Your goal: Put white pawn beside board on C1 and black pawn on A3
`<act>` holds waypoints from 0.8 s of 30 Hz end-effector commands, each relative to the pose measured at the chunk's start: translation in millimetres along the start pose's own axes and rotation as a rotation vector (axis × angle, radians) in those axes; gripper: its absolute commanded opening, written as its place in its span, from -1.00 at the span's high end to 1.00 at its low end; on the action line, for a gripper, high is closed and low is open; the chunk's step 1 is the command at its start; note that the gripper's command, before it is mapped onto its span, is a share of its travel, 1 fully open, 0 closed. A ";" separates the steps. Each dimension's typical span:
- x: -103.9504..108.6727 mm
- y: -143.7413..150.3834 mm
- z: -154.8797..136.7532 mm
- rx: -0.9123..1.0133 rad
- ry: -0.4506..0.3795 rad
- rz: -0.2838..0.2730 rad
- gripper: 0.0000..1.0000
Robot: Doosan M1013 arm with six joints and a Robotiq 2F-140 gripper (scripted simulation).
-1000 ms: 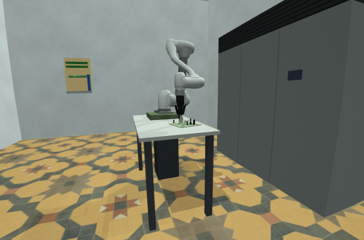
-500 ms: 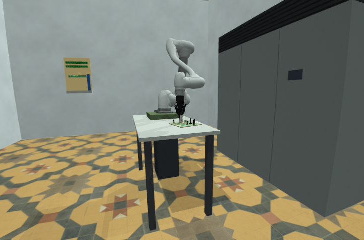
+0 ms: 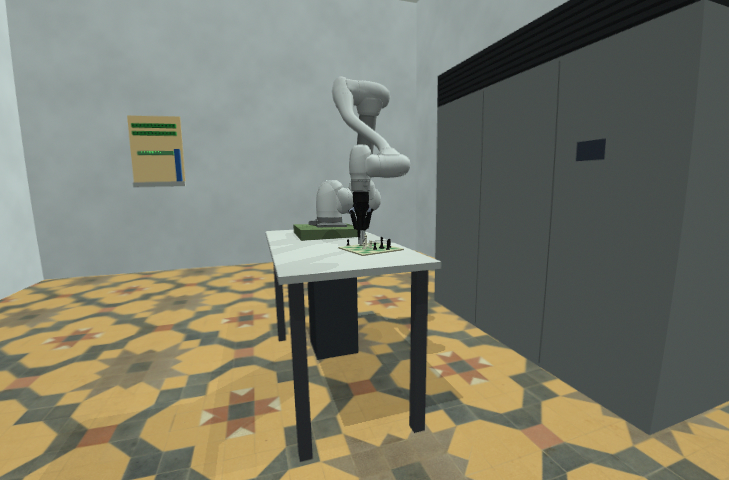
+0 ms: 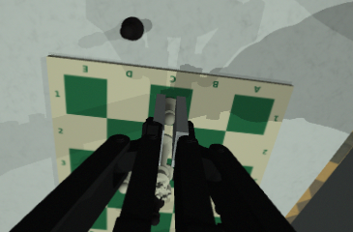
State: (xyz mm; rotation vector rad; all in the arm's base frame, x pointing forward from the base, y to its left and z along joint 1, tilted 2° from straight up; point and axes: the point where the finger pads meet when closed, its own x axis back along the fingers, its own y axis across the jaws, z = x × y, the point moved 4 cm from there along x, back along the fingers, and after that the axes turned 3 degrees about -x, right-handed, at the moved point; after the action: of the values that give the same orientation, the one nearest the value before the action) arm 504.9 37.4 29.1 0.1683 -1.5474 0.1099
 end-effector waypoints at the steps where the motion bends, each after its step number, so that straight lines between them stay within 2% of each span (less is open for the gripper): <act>1: 0.1 0.0 0.0 0.000 0.000 0.000 1.00; 18: 0.1 0.0 0.0 0.000 0.000 0.000 1.00; 19: 0.1 0.0 0.0 0.000 0.000 0.000 0.92; 23: 0.1 0.0 0.0 0.000 0.000 0.000 0.92; 24: 0.1 0.0 0.0 0.000 0.000 0.000 0.84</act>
State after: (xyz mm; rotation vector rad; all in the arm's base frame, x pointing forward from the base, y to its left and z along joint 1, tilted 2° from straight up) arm 504.9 37.4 29.1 0.1683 -1.5474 0.1099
